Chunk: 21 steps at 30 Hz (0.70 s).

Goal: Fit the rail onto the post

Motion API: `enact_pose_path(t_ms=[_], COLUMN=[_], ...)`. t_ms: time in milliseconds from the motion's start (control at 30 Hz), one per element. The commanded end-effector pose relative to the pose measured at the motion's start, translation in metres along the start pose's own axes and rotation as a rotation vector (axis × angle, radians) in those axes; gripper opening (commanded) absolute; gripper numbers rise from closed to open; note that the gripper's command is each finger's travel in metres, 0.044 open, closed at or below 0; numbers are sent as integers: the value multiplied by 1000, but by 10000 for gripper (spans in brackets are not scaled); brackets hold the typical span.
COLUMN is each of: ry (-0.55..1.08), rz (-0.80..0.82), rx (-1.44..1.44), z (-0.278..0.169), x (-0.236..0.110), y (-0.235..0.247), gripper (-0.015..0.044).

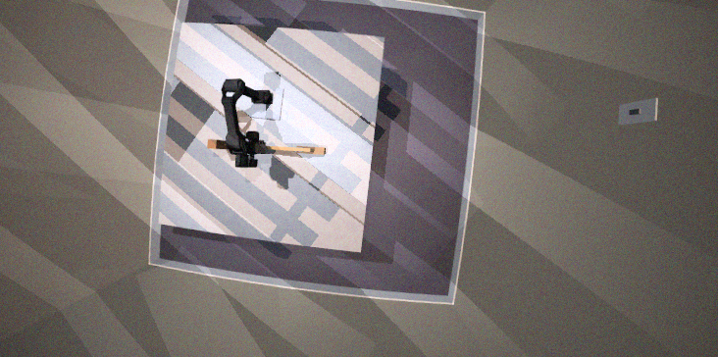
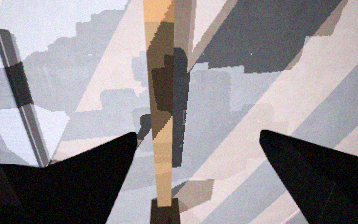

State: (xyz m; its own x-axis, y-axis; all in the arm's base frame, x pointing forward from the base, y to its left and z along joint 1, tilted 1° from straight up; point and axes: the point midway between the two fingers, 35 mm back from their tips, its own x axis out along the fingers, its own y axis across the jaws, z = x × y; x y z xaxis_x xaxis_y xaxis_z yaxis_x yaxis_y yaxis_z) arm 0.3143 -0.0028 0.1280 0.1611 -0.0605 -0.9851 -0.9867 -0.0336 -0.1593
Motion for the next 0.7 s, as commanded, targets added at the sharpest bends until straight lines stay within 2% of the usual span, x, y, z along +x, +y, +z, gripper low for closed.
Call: enact_pose_path(t_ms=[0, 300, 667], ry=[-50, -50, -50], rz=[139, 139, 139], rx=[51, 51, 51], z=[-23, -24, -23], x=[6, 7, 25], y=[23, 23, 24], gripper=[440, 440, 440])
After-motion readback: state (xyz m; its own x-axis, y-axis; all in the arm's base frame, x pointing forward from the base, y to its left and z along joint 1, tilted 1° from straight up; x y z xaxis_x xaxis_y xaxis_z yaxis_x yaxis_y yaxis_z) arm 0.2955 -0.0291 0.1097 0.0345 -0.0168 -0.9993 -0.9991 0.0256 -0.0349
